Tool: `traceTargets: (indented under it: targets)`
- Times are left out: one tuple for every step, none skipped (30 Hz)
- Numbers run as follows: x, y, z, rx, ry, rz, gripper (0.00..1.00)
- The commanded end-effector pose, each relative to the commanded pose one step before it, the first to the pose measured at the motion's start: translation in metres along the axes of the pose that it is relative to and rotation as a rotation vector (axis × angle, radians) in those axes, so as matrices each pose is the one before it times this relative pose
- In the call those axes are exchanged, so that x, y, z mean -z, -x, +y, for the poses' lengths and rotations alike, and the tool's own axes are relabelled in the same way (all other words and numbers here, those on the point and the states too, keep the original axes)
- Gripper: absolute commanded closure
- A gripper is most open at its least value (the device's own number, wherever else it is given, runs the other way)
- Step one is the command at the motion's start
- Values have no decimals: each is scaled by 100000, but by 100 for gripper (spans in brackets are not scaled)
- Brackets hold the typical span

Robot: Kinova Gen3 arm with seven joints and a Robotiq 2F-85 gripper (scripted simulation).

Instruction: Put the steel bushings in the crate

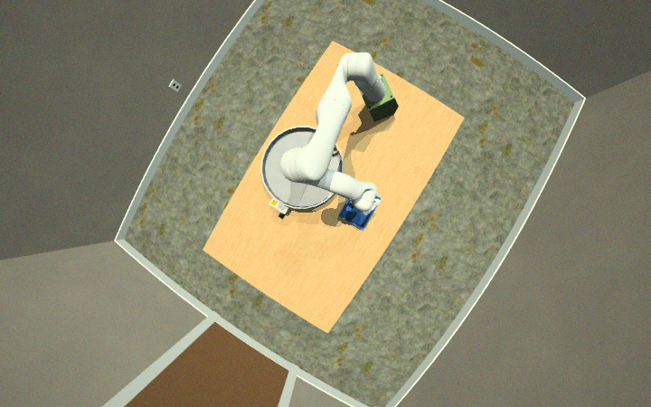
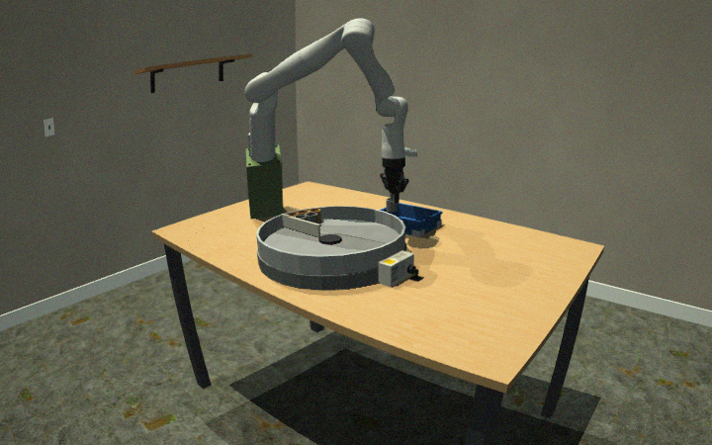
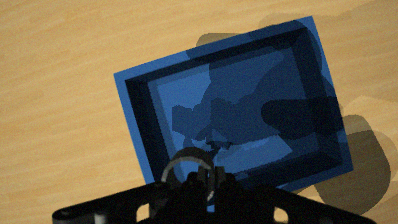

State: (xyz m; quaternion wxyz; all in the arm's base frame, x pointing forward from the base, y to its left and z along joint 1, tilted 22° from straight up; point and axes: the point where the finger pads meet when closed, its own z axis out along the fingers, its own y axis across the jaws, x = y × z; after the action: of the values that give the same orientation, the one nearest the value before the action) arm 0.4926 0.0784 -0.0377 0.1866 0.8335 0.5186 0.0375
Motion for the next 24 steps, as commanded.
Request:
traceTargets:
  targets:
    - [-73,-43,-108,122,-162,-12,100]
    - [0,0,0,0,0,0,100]
    - [0,0,0,0,0,0,100]
    - [0,0,0,0,0,0,100]
    - [0,0,0,0,0,0,100]
    - [0,0,0,0,0,0,100]
    - [0,0,0,0,0,0,100]
    - [0,0,0,0,0,0,100]
    - [0,0,0,0,0,0,100]
    - [-164,0,6,-7,10,7,100]
    - [-173,0,-3,3,-5,-3,100]
    - [-173,0,-3,3,-5,-3,100]
    - [-173,0,-3,3,-5,-3,100]
    - [-173,0,-3,3,-5,-3,100]
    - [0,0,0,0,0,0,100]
    - [0,0,0,0,0,0,100]
    - [0,0,0,0,0,0,100]
    - [0,0,0,0,0,0,100]
    - [0,0,0,0,0,0,100]
    - [0,0,0,0,0,0,100]
    - [0,0,0,0,0,0,100]
    - [0,0,0,0,0,0,100]
    - [0,0,0,0,0,0,100]
    - [0,0,0,0,0,0,100]
